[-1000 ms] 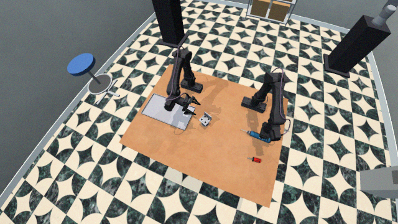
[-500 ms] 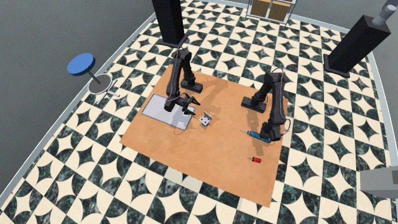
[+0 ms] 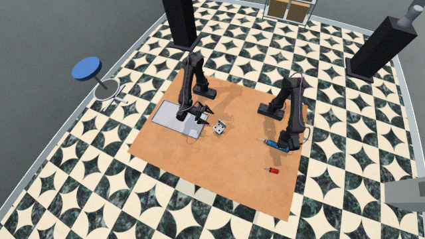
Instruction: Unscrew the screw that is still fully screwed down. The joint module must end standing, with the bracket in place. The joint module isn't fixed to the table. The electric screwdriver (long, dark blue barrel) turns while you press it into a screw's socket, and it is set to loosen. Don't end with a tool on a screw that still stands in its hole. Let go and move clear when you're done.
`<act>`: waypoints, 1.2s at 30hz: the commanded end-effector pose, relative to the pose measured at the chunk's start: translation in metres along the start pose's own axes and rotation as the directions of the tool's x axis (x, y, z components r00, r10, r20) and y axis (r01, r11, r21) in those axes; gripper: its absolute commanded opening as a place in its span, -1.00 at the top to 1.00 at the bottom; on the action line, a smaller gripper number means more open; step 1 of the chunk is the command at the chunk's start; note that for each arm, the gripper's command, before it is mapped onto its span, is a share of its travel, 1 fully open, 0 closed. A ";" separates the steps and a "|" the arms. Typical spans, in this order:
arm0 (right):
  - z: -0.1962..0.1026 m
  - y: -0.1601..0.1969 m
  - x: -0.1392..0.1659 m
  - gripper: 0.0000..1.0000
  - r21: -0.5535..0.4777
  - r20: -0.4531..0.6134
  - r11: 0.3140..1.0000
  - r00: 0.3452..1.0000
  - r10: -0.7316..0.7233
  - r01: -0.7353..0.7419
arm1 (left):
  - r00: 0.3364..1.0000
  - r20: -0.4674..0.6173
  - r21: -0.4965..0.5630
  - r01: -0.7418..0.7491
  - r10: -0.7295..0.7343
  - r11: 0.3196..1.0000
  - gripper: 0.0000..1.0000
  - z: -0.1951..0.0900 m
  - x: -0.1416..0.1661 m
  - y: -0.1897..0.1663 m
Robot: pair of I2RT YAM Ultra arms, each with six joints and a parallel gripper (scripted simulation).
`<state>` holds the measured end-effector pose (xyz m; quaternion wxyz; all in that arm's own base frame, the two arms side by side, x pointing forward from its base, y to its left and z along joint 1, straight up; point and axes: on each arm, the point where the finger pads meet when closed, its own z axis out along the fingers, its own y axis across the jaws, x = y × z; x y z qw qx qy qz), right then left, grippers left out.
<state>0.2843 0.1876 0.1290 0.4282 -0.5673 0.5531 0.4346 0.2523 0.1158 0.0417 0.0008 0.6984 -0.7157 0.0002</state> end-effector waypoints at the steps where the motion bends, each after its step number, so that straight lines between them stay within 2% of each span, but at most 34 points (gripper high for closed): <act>1: 0.003 0.002 0.006 -0.72 -0.003 0.026 1.000 1.000 0.002 -0.002 | 0.999 0.044 0.054 -0.024 0.022 0.998 -0.30 -0.015 -0.005 -0.014; 10: 0.009 0.003 0.028 -0.72 -0.003 0.026 1.000 1.000 0.007 -0.007 | 0.999 0.044 0.054 -0.024 0.022 0.998 -0.30 -0.015 -0.005 -0.014; 15: 0.006 -0.001 0.016 -0.72 0.009 0.028 0.999 0.999 -0.038 0.038 | 0.999 0.044 0.054 -0.024 0.022 0.998 -0.30 -0.015 -0.005 -0.014; 17: 0.010 0.003 0.033 -0.72 -0.003 0.026 1.000 1.000 0.007 -0.007 | 0.999 0.044 0.054 -0.024 0.022 0.998 -0.30 -0.015 -0.005 -0.014; 27: 0.016 0.004 0.057 -0.72 -0.003 0.026 1.000 1.000 0.008 -0.008 | 0.999 0.044 0.054 -0.024 0.022 0.998 -0.30 -0.015 -0.005 -0.014; 32: 0.014 0.002 0.047 -0.72 0.006 0.027 1.000 0.999 -0.029 0.029 | 0.999 0.044 0.054 -0.024 0.022 0.998 -0.30 -0.015 -0.005 -0.014; 33: 0.017 0.004 0.059 -0.72 -0.003 0.026 1.000 1.000 0.007 -0.007 | 0.999 0.044 0.054 -0.024 0.022 0.998 -0.30 -0.015 -0.005 -0.014; 36: 0.019 0.004 0.066 -0.72 -0.004 0.026 1.000 1.000 0.008 -0.008 | 0.999 0.044 0.054 -0.024 0.022 0.998 -0.30 -0.015 -0.005 -0.014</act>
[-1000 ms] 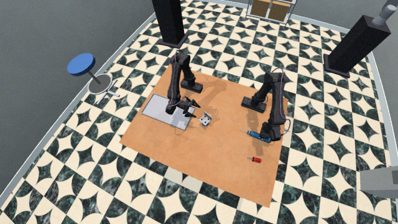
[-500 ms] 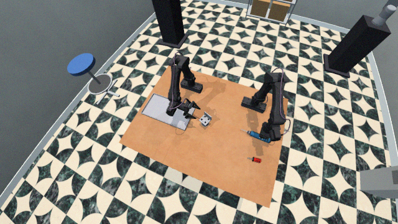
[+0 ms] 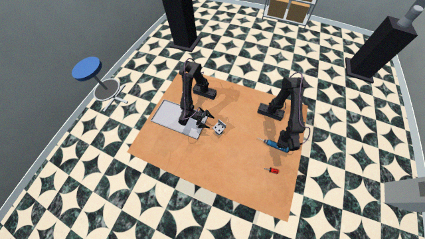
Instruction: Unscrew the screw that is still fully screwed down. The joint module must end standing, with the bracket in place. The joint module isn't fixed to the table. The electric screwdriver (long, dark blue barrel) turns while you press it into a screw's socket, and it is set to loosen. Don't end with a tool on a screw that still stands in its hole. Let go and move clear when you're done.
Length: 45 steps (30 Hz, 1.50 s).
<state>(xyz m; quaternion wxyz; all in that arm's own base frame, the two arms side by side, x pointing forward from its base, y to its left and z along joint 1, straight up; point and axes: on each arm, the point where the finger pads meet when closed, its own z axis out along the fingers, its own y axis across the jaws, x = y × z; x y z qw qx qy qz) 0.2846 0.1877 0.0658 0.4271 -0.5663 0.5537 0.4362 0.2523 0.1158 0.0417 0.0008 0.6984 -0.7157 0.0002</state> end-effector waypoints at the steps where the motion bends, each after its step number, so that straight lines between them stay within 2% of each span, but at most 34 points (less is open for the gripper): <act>1: 0.003 0.004 0.008 -0.72 -0.002 0.025 1.000 1.000 0.004 -0.004 | 0.999 0.044 0.054 -0.024 0.022 0.998 -0.30 -0.015 -0.005 -0.014; 8: 0.008 0.004 0.024 -0.72 -0.002 0.025 1.000 1.000 0.004 -0.004 | 0.999 0.044 0.054 -0.024 0.022 0.998 -0.30 -0.015 -0.005 -0.014; 13: 0.005 0.002 0.015 -0.72 0.008 0.026 0.999 0.999 -0.032 0.031 | 0.999 0.044 0.054 -0.024 0.022 0.998 -0.30 -0.015 -0.005 -0.014; 15: 0.009 0.005 0.029 -0.72 -0.002 0.025 1.000 1.000 0.004 -0.004 | 0.999 0.044 0.054 -0.024 0.022 0.998 -0.30 -0.015 -0.005 -0.014; 25: 0.015 0.005 0.053 -0.72 -0.002 0.025 1.000 1.000 0.004 -0.004 | 0.999 0.044 0.054 -0.024 0.022 0.998 -0.30 -0.015 -0.005 -0.014; 30: 0.013 -0.003 0.047 -0.72 0.007 0.018 1.000 0.999 -0.029 0.029 | 0.999 0.044 0.054 -0.024 0.022 0.998 -0.30 -0.015 -0.005 -0.014; 31: 0.015 0.005 0.054 -0.72 -0.002 0.025 1.000 1.000 0.004 -0.004 | 0.999 0.044 0.054 -0.024 0.022 0.998 -0.30 -0.015 -0.005 -0.014; 45: 0.016 0.001 0.057 -0.72 0.004 0.026 1.000 0.999 -0.019 0.019 | 0.999 0.044 0.054 -0.024 0.022 0.998 -0.30 -0.015 -0.005 -0.014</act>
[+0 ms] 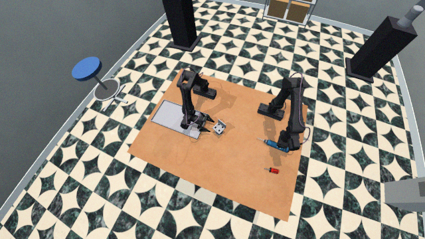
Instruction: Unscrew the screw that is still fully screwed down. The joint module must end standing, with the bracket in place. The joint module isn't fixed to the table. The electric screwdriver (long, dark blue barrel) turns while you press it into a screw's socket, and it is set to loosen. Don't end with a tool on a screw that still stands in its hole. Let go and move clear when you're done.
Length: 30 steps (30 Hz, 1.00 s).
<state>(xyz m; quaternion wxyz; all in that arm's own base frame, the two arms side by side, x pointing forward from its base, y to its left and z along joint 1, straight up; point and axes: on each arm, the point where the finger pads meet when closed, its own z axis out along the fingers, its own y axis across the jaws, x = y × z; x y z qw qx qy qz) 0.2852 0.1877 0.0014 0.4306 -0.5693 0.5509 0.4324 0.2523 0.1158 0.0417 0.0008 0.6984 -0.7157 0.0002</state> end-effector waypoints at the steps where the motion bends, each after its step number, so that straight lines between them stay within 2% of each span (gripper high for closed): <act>1: 0.000 0.002 -0.005 -0.72 0.001 0.027 1.000 1.000 -0.006 0.006 | 0.999 0.044 0.054 -0.024 0.022 0.998 -0.30 -0.015 -0.005 -0.014; 30: 0.032 0.008 0.001 -0.72 -0.013 0.014 1.000 1.000 0.013 -0.013 | 0.999 0.044 0.054 -0.024 0.022 0.998 -0.30 -0.015 -0.005 -0.014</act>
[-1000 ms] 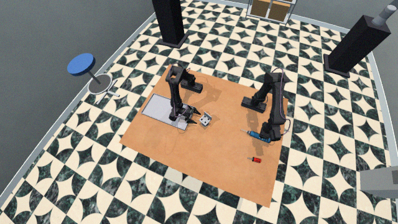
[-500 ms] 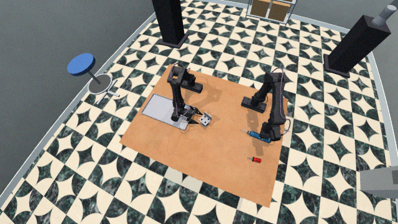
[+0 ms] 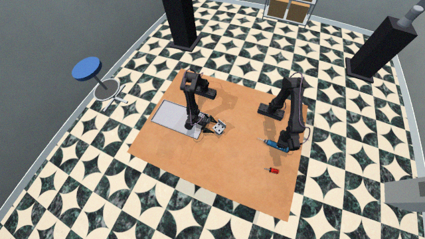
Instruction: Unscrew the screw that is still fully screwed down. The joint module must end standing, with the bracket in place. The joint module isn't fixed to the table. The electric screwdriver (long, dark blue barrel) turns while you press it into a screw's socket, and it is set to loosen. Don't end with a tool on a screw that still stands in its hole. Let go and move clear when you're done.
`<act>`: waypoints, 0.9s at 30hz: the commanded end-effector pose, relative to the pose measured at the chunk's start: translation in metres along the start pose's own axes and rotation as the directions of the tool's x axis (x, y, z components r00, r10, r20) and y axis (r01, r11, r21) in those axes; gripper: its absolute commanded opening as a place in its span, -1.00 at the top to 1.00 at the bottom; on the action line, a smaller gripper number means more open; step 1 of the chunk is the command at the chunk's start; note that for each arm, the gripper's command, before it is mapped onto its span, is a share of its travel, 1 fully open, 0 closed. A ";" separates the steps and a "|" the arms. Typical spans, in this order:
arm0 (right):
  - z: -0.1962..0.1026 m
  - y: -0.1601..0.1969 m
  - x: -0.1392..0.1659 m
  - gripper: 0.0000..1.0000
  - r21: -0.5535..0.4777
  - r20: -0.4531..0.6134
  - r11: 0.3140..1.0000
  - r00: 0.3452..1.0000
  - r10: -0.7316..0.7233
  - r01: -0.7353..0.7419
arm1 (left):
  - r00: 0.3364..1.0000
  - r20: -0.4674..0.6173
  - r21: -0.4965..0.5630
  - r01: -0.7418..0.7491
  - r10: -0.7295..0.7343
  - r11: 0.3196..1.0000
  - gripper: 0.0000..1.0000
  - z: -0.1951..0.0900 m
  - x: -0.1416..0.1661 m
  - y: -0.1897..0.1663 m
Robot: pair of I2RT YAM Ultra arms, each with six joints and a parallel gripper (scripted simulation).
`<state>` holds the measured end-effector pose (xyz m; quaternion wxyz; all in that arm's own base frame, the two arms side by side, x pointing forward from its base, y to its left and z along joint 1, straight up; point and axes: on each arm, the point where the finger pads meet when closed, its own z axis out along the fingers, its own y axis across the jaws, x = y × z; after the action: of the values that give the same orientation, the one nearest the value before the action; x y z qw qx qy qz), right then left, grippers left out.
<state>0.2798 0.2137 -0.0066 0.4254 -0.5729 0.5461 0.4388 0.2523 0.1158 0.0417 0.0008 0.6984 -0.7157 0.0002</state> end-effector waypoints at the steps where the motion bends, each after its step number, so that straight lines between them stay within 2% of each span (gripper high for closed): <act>1: 0.006 0.003 0.000 -0.72 0.008 0.011 1.000 1.000 0.013 -0.013 | 0.999 0.044 0.054 -0.024 0.022 0.998 -0.30 -0.015 -0.005 -0.014; 6: 0.002 0.000 -0.003 -0.72 0.018 0.021 1.000 1.000 0.004 -0.004 | 0.999 0.044 0.054 -0.024 0.022 0.998 -0.30 -0.015 -0.005 -0.014; 27: 0.026 0.002 0.001 -0.72 0.010 0.008 1.000 1.000 0.012 -0.012 | 0.999 0.044 0.054 -0.024 0.022 0.998 -0.30 -0.015 -0.005 -0.014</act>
<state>0.2846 0.2344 -0.0088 0.4342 -0.5718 0.5451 0.4328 0.2523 0.1158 0.0417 0.0008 0.6984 -0.7157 0.0002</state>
